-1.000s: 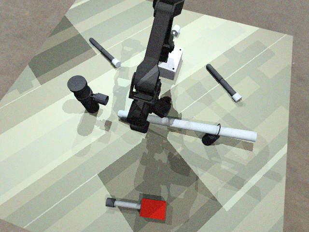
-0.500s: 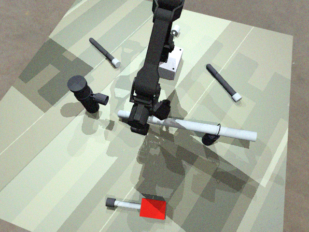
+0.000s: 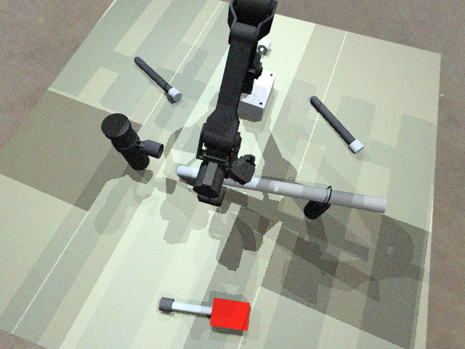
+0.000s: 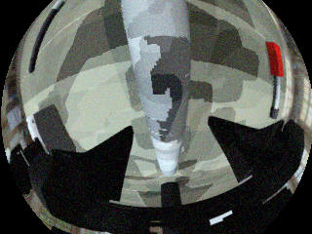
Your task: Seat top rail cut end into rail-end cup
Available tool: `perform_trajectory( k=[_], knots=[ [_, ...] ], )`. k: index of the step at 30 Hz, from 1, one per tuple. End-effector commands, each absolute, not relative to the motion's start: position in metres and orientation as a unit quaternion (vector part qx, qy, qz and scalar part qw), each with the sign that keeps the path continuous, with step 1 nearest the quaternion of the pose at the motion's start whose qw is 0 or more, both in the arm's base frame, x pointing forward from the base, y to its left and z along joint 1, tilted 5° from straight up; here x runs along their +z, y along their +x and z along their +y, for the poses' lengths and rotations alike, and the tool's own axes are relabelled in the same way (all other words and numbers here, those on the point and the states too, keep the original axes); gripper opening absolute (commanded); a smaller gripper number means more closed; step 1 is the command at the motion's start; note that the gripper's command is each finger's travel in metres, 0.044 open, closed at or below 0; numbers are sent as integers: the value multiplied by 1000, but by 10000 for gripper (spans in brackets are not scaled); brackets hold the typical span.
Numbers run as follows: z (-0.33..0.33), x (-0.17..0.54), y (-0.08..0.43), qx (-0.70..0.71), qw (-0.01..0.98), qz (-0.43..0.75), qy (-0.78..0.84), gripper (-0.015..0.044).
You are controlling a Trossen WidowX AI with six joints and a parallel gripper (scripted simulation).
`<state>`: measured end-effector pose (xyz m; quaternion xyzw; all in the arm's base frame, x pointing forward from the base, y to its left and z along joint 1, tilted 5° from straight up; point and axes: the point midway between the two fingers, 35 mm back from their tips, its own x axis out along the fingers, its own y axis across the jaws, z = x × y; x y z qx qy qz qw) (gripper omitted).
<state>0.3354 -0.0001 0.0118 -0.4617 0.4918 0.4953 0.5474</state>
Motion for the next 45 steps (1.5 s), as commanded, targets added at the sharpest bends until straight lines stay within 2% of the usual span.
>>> perform_trajectory(
  k=[1, 9, 19, 28, 33, 45],
  knots=[
    [0, 5, 335, 493, 548, 494, -462, 440],
    [1, -5, 334, 493, 547, 494, -462, 440],
    [1, -5, 335, 493, 547, 494, -462, 177],
    [1, -5, 335, 493, 547, 494, -462, 118],
    [1, -1, 333, 493, 547, 494, -462, 0],
    [-9, 47, 332, 453, 501, 541, -501, 0]
  ],
)
